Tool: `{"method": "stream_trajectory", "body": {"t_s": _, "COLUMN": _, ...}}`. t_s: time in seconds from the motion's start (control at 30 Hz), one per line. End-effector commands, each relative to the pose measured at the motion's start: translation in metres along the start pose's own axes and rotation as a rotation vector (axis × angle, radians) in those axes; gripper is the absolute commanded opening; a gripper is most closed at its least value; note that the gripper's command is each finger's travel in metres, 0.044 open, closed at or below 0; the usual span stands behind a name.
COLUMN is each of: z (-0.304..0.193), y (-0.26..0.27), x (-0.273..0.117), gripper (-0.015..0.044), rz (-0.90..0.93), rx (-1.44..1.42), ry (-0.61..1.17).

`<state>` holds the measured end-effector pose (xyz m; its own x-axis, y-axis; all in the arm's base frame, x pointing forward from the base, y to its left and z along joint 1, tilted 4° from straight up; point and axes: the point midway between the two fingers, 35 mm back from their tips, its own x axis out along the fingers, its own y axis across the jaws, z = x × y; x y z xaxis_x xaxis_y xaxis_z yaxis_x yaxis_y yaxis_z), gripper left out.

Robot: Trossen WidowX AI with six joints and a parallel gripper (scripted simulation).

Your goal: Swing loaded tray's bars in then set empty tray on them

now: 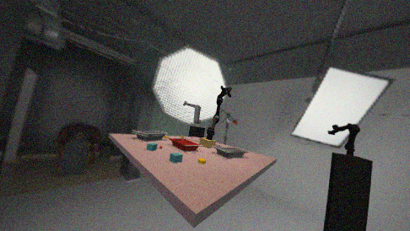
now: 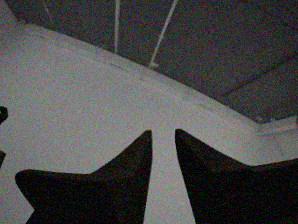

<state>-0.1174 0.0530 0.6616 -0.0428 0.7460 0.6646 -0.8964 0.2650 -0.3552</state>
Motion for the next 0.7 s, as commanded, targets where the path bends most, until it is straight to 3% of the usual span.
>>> {"method": "stream_trajectory", "body": {"t_s": 0.0, "z": -0.031, "y": -0.039, "x": 0.015, "gripper": 0.0080, "rz": -0.088, "rx": 0.083, "ry": 0.052}}
{"method": "stream_trajectory", "body": {"t_s": 0.23, "z": -0.099, "y": -0.105, "x": 0.032, "gripper": 0.0080, "rz": -0.237, "rx": 0.220, "ry": 0.195}}
{"method": "stream_trajectory", "body": {"t_s": 0.67, "z": -0.221, "y": -0.181, "x": 0.032, "gripper": 0.0080, "rz": -0.444, "rx": 0.452, "ry": 0.414}}
